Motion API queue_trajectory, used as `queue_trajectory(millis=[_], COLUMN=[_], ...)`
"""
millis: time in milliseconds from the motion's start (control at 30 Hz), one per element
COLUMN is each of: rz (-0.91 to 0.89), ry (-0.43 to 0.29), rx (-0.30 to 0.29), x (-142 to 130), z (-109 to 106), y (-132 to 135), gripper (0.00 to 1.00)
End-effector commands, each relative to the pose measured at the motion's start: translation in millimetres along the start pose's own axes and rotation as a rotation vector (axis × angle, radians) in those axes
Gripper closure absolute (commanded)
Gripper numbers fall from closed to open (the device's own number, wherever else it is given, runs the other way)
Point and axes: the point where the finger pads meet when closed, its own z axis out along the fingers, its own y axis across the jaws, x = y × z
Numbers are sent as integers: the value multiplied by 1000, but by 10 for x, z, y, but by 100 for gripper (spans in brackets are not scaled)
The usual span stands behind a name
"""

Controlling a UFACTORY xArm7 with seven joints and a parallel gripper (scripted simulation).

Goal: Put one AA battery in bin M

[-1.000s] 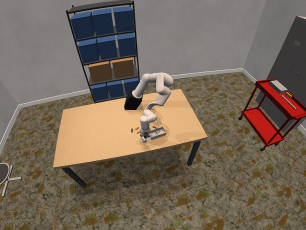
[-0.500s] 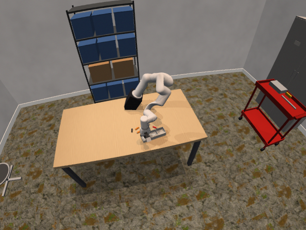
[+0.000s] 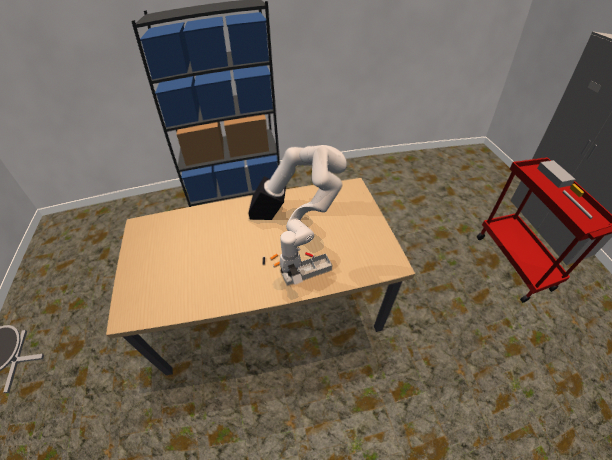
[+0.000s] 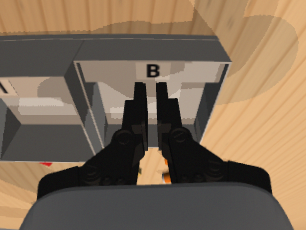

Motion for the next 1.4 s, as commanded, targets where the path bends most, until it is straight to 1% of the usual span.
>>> queue_trajectory(millis=[0,867,1100,1333,1367], rz=[0,1,1,1,1], ry=[4,4,4,4,4], rx=[-3,-2,-2,-2,-2], x=[14,13,13,13,10], z=[-31,-319,-599,-613,-613], y=[13,13,12,12,-38], gripper=[93,93,93,93,93])
